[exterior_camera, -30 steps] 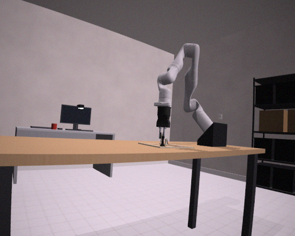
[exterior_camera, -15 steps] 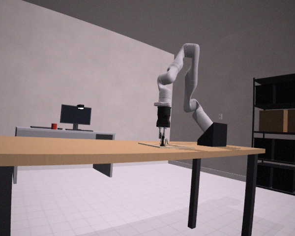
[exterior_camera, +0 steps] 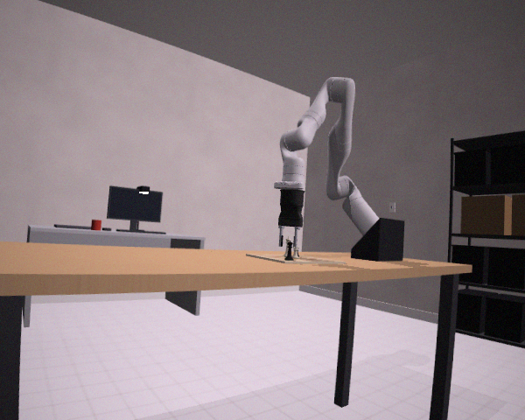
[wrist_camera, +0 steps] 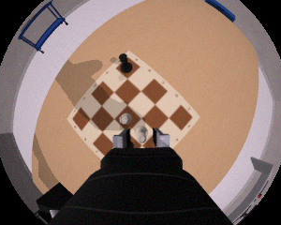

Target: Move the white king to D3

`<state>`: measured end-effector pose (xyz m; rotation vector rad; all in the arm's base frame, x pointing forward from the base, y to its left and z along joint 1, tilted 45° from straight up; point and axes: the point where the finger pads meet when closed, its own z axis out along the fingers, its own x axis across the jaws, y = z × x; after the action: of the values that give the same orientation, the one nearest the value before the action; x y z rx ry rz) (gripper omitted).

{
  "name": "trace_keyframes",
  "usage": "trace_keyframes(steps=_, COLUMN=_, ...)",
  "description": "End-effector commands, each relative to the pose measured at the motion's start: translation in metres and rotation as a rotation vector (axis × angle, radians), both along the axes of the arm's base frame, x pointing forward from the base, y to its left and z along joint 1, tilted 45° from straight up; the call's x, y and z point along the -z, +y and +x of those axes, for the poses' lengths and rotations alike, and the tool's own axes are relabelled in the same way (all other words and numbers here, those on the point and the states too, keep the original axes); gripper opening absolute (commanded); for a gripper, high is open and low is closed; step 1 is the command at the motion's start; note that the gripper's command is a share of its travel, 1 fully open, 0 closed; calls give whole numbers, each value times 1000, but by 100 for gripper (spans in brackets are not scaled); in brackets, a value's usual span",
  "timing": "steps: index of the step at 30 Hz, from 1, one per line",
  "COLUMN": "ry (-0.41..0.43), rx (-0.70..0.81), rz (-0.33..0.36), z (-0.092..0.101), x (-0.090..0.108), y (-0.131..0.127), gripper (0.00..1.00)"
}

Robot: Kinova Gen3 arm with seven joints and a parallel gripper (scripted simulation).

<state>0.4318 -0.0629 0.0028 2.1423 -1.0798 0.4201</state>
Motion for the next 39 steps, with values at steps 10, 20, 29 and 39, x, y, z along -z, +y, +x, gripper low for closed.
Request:
trace_keyframes(steps=10, ry=0, rx=-6, rz=1, z=2, x=-9, y=11, gripper=79)
trace_keyframes(steps=20, ry=0, rx=-6, rz=2, z=3, x=-39, y=41, gripper=79)
trace_keyframes(steps=29, ry=0, rx=-6, rz=2, z=3, x=-61, y=63, gripper=79)
trace_keyframes(steps=39, ry=1, rx=-5, rz=1, z=2, x=-62, y=64, gripper=100)
